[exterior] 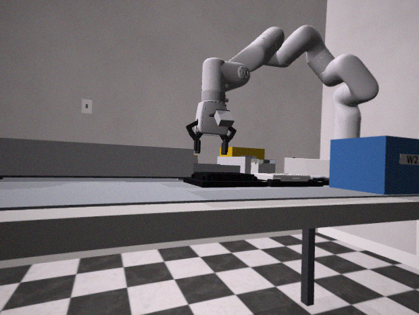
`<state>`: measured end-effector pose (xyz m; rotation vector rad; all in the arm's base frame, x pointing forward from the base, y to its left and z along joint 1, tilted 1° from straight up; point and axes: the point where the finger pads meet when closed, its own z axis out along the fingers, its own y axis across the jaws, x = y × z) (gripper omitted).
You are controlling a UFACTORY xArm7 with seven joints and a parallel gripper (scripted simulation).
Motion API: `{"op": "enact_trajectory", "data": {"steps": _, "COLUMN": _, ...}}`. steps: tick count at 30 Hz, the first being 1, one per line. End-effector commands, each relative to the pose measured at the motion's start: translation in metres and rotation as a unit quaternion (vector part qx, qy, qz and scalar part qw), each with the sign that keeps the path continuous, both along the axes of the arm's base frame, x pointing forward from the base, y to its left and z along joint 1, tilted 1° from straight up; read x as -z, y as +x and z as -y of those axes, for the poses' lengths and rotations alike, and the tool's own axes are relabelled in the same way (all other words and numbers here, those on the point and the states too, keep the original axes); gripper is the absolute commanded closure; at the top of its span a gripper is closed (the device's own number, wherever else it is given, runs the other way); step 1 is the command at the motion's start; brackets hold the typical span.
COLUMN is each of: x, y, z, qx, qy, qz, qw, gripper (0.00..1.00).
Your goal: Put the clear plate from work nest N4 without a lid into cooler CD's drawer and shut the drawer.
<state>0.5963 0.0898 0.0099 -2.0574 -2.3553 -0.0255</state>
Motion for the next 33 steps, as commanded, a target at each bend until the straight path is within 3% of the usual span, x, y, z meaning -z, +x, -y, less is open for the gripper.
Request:
{"op": "enact_trajectory", "data": {"steps": 1, "x": -0.01, "y": 0.002, "z": 0.0, "qx": 0.0, "qy": 0.0, "qz": 0.003, "qw": 1.0, "gripper": 0.0}}
{"op": "enact_trajectory", "data": {"steps": 33, "x": -0.057, "y": 0.002, "z": 0.001, "qx": 0.0, "qy": 0.0, "qz": 0.003, "qw": 1.0, "gripper": 0.0}}
